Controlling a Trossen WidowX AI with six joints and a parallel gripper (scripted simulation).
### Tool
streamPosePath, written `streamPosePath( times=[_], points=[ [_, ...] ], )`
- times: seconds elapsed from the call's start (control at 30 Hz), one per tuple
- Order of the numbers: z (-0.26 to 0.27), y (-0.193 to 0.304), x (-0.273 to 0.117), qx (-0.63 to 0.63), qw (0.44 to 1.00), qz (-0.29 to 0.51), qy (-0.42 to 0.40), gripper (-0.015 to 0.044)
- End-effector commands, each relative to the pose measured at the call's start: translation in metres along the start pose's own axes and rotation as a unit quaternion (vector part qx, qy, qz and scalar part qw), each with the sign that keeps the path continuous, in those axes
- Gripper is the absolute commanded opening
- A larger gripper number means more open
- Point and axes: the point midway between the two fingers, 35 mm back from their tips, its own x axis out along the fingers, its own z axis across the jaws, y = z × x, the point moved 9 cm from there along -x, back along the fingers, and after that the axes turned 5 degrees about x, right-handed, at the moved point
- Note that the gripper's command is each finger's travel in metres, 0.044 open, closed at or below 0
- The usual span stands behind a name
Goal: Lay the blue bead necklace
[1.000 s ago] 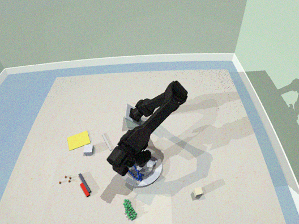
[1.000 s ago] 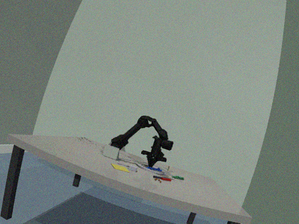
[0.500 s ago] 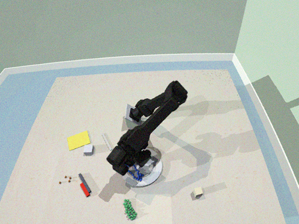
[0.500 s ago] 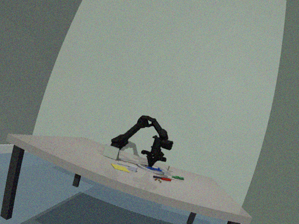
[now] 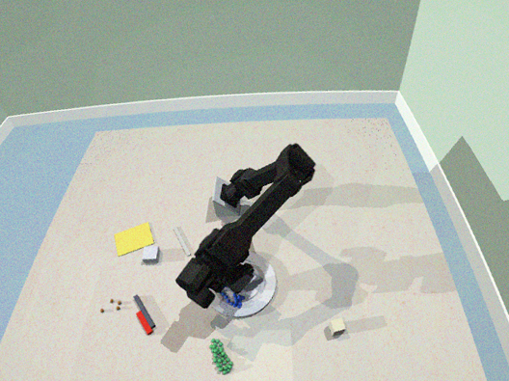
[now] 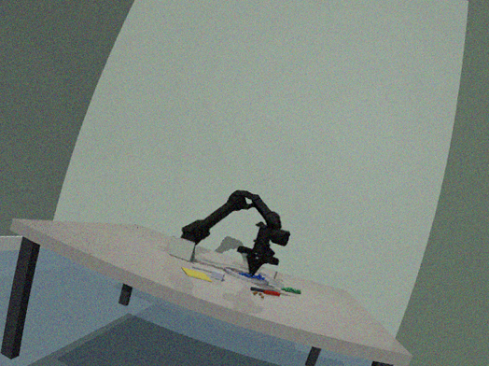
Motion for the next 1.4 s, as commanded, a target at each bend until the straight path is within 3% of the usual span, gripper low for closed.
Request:
streamPosePath(
  times=[0.0, 1.37],
  points=[
    [-0.01, -0.006, 0.0, 0.0, 1.0, -0.003, 0.0, 0.0],
    [-0.022, -0.012, 0.009, -0.001, 1.0, -0.003, 0.0, 0.0]
  ],
)
